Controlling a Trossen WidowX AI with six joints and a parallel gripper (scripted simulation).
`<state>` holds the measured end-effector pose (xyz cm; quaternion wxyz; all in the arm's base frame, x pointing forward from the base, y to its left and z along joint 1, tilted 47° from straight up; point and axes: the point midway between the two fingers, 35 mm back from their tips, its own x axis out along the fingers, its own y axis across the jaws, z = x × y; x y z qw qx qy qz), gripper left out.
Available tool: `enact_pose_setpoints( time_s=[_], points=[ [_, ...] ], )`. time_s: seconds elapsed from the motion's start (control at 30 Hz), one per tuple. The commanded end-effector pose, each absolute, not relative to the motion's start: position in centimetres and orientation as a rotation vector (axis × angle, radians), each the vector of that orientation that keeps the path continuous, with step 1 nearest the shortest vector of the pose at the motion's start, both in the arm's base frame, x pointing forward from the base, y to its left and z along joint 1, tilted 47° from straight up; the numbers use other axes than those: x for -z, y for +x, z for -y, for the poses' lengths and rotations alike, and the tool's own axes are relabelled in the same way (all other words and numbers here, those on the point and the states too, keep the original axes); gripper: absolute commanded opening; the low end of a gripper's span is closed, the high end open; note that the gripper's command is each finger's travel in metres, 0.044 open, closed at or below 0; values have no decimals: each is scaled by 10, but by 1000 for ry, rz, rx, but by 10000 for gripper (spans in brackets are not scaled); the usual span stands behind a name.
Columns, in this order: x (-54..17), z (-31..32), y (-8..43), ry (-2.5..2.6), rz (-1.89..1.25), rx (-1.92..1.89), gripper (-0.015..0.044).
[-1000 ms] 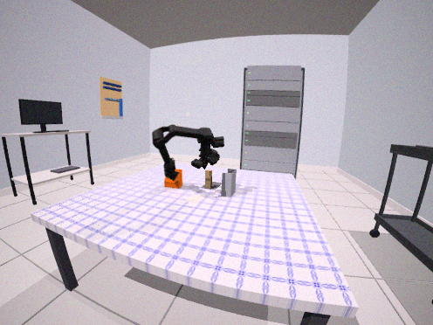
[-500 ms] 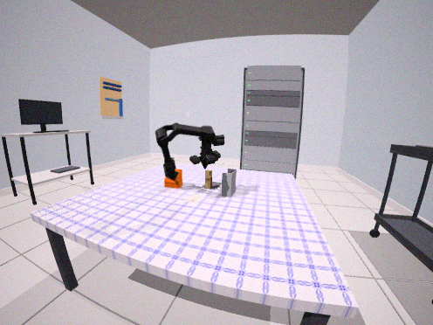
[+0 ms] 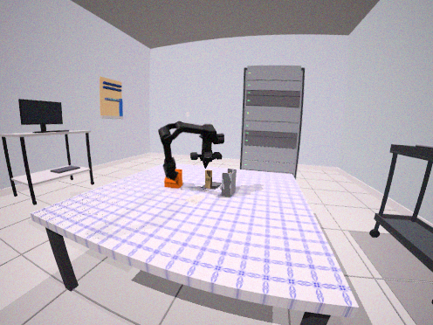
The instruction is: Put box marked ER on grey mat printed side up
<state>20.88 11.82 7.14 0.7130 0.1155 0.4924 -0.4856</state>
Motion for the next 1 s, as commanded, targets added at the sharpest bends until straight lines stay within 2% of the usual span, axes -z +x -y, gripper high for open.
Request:
enact_pose_setpoints(
  time_s=[0.0,0.73,0.97],
  points=[
    [-70,-121,209,313,-997,1143,0],
    [-67,-134,210,649,-530,1326,0],
    [-66,-134,211,660,-515,1328,0]
  ],
)
